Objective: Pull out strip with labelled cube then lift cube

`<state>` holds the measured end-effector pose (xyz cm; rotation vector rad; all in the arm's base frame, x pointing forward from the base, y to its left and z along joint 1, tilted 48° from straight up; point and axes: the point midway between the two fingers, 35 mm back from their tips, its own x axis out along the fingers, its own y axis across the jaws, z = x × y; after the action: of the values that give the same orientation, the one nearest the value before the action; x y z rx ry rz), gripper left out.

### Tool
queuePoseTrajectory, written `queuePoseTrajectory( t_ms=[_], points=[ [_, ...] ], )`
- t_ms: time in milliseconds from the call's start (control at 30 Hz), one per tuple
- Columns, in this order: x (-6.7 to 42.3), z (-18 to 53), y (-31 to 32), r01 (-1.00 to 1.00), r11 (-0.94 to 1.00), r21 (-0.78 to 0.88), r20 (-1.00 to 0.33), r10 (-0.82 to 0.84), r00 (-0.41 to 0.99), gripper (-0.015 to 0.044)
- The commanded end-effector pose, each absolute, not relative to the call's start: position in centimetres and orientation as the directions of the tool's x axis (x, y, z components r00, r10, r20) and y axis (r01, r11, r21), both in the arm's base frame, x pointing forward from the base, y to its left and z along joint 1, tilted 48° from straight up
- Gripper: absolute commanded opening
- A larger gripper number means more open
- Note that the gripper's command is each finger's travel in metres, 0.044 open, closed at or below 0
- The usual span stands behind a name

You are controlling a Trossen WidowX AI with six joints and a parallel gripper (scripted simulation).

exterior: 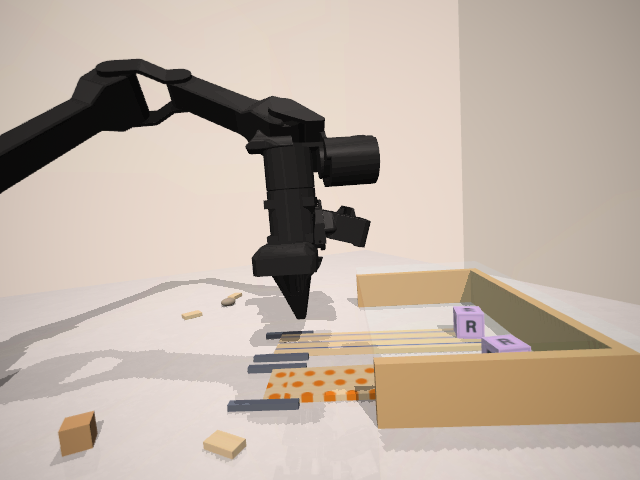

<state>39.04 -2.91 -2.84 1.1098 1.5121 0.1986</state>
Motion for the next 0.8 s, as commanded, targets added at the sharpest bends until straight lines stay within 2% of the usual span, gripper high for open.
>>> queuePoseTrajectory(
  t_ms=[0, 767],
  points=[
    [38.8, -3.5, -2.2, 0.526, 0.526, 0.668, -0.677, 0.723, 0.136, 0.0000],
    [39.1, -4.8, -0.5, 0.525, 0.524, 0.670, -0.675, 0.725, 0.136, 0.0000]
  ],
)
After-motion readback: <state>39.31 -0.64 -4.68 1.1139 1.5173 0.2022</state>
